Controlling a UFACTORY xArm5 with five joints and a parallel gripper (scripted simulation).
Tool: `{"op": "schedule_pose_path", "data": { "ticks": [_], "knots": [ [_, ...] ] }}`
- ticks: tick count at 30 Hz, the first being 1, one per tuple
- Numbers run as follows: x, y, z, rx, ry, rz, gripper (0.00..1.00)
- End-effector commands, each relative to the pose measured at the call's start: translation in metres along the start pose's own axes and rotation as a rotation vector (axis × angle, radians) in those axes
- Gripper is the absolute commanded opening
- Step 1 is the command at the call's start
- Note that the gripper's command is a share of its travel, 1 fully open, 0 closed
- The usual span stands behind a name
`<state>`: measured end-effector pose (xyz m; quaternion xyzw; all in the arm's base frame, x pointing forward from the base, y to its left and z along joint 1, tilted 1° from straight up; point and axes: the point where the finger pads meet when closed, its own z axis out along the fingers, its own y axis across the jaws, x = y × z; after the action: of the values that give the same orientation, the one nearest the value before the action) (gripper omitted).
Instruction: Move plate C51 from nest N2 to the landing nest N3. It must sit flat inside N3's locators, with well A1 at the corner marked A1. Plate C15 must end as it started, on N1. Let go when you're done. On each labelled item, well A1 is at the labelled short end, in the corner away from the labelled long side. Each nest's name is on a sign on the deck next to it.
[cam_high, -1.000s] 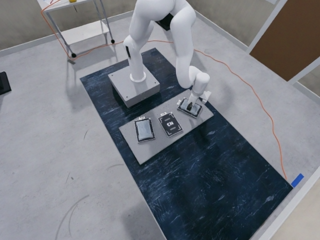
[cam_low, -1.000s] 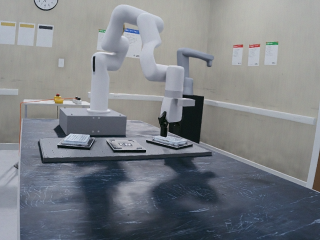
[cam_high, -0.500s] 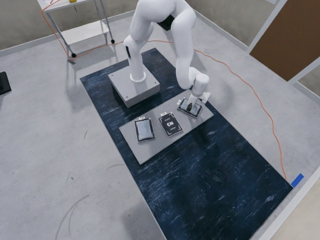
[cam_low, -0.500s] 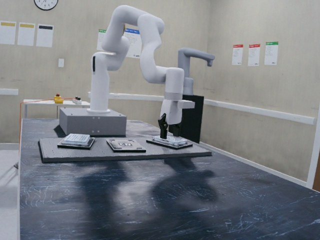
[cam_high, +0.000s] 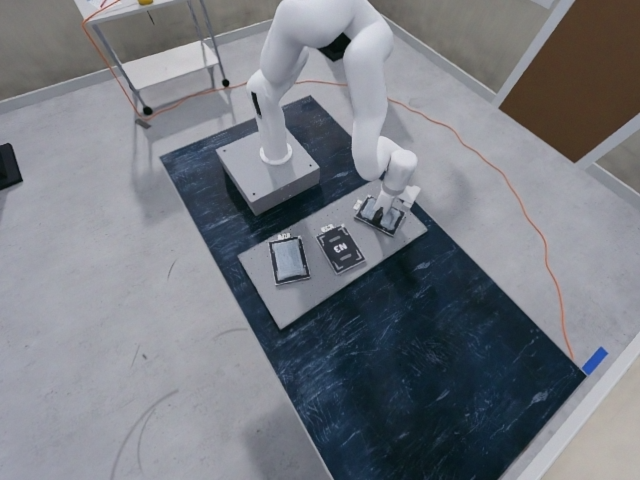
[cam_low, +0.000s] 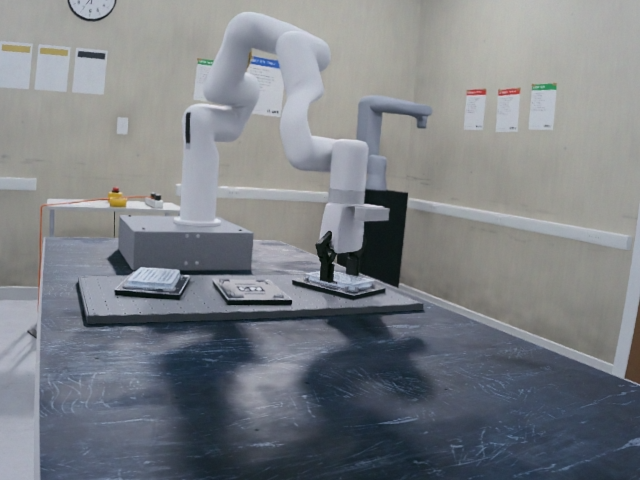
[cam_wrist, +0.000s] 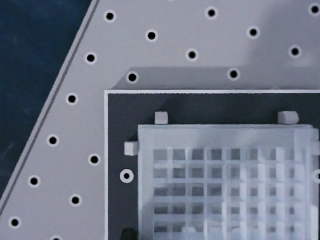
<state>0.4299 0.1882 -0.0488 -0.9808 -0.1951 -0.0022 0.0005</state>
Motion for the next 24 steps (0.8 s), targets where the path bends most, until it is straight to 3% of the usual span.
{"op": "schedule_pose_path", "data": {
  "ticks": [1, 16, 17, 24],
  "knots": [
    [0.0014, 0.0000, -0.0001, -0.009, 0.004, 0.000, 1.00],
    [0.0014, 0.0000, -0.0001, -0.009, 0.004, 0.000, 1.00],
    [0.0014, 0.0000, -0.0007, -0.009, 0.004, 0.000, 0.00],
    [0.0014, 0.0000, -0.0007, -0.009, 0.004, 0.000, 0.00]
  ]
}}
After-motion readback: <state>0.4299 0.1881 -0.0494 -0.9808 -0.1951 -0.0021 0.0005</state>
